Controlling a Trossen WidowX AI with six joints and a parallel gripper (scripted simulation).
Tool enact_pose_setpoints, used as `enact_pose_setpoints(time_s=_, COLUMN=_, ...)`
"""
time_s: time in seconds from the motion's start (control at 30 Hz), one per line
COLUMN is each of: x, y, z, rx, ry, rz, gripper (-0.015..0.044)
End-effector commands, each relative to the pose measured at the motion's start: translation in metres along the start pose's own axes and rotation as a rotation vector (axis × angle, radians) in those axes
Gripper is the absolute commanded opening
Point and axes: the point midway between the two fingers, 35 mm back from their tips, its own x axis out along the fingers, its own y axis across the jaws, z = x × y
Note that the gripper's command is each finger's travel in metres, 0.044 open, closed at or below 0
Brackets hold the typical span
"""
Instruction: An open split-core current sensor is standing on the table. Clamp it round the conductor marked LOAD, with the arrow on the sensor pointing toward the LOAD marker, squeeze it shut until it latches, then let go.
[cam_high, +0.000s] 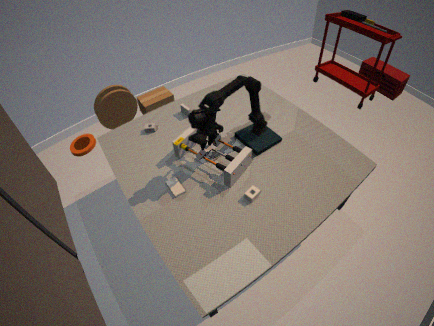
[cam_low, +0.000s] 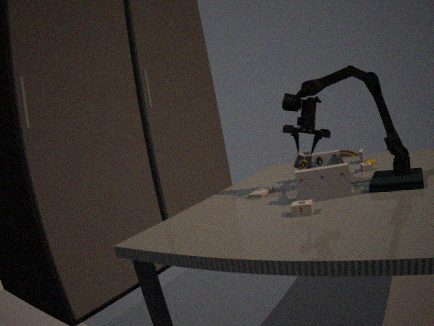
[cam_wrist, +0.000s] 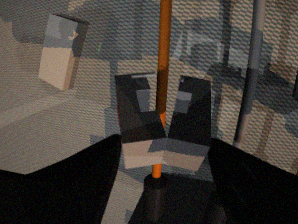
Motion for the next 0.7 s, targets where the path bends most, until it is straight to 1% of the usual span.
enact_pose_setpoints(time_s=0.0, x=0.007, y=0.001, z=0.000, rx=-0.004, ry=0.003, rz=0.002, gripper=0.0000)
enact_pose_setpoints(time_s=0.67, x=0.039, y=0.000, z=-0.001, rx=-0.004, ry=0.003, rz=0.003, gripper=0.0000)
